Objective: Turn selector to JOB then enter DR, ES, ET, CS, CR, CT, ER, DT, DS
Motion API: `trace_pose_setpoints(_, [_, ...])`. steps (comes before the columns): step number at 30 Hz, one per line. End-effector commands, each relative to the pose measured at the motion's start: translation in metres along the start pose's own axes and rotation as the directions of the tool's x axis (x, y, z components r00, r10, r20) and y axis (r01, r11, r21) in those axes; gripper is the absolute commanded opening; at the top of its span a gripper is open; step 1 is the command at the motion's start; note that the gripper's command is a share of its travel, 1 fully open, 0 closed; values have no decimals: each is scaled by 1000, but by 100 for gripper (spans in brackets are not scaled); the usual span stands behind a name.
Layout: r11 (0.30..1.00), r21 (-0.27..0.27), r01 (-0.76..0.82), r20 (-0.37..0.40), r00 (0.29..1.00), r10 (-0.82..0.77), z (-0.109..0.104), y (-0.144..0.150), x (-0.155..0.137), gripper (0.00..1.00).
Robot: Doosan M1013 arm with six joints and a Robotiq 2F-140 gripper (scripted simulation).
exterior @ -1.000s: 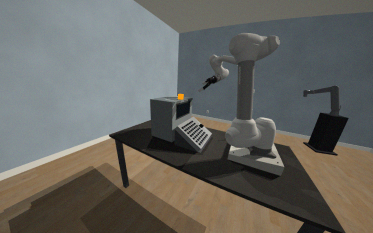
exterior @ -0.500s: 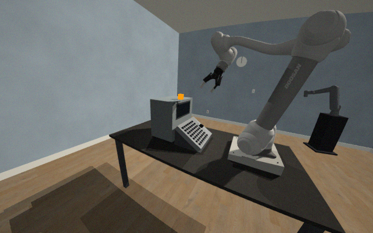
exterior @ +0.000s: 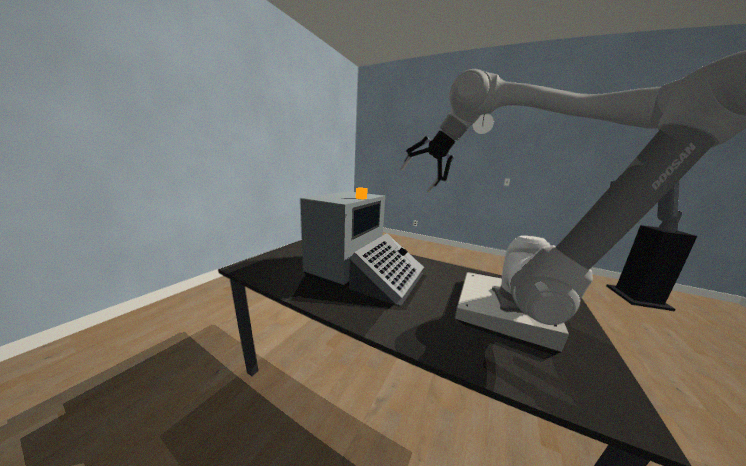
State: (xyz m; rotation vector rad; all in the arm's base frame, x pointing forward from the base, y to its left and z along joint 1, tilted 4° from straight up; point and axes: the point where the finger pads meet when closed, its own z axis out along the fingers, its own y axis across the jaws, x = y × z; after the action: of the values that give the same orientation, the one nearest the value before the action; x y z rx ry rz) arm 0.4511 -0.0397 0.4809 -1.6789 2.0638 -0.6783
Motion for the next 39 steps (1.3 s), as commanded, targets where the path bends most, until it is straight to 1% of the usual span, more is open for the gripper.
trace_pose_setpoints(1, [1000, 3, 15, 5, 1000, -15, 1, 2, -6, 100])
trace_pose_setpoints(2, [1000, 3, 15, 5, 1000, -15, 10, 8, -6, 100])
trace_pose_setpoints(3, [1000, 3, 15, 5, 1000, -15, 26, 18, -6, 100])
trace_pose_setpoints(5, [1000, 3, 15, 5, 1000, -15, 73, 48, -5, 100])
trace_pose_setpoints(7, [1000, 3, 15, 5, 1000, -15, 101, 65, -5, 100])
trace_pose_setpoints(14, [1000, 3, 15, 5, 1000, -15, 218, 139, -5, 100])
trace_pose_setpoints(15, [1000, 3, 15, 5, 1000, -15, 234, 150, -5, 0])
trace_pose_setpoints(16, [1000, 3, 15, 5, 1000, -15, 237, 152, -5, 0])
trace_pose_setpoints(39, [1000, 3, 15, 5, 1000, -15, 237, 152, -5, 0])
